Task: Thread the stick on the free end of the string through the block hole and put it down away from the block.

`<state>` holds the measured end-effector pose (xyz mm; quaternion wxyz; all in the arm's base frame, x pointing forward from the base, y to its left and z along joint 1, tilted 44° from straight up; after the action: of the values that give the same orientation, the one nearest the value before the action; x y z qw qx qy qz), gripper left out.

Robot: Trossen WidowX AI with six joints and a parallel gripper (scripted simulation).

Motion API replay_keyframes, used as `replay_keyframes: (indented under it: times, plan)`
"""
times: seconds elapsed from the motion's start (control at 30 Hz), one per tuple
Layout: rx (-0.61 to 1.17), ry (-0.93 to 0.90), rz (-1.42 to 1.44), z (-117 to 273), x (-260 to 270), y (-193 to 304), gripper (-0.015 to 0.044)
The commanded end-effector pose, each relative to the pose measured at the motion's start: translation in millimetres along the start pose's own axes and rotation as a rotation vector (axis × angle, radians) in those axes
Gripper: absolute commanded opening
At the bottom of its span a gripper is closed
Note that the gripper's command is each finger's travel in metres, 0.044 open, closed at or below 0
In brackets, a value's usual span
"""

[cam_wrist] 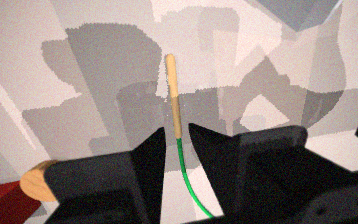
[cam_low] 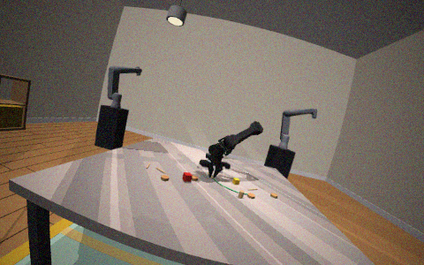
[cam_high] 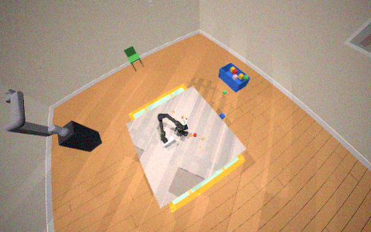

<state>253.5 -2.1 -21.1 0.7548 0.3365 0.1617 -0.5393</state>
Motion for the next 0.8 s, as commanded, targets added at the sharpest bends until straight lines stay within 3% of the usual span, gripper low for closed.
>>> replay_keyframes:
  times: [0.0, 0.1, 0.77]
  plan:
    - [0.0, 0.0, 0.0, 0, 0, 0, 0.007]
    - [0.0, 0.0, 0.0, 0, 0, 0, 0.0]
    - [-0.001, -0.003, 0.0, 14, 2, 1, 0.0]
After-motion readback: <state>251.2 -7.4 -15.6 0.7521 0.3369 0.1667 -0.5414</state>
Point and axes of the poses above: the point midway between the two fingers, 35 mm back from their tips, its own z axis back along the fingers, its own x axis across the jaws, y = z × x, the point moved 1 cm from there along z, back along the fingers, and after that the axes turned 3 degrees about -z, right-handed, at the moved point
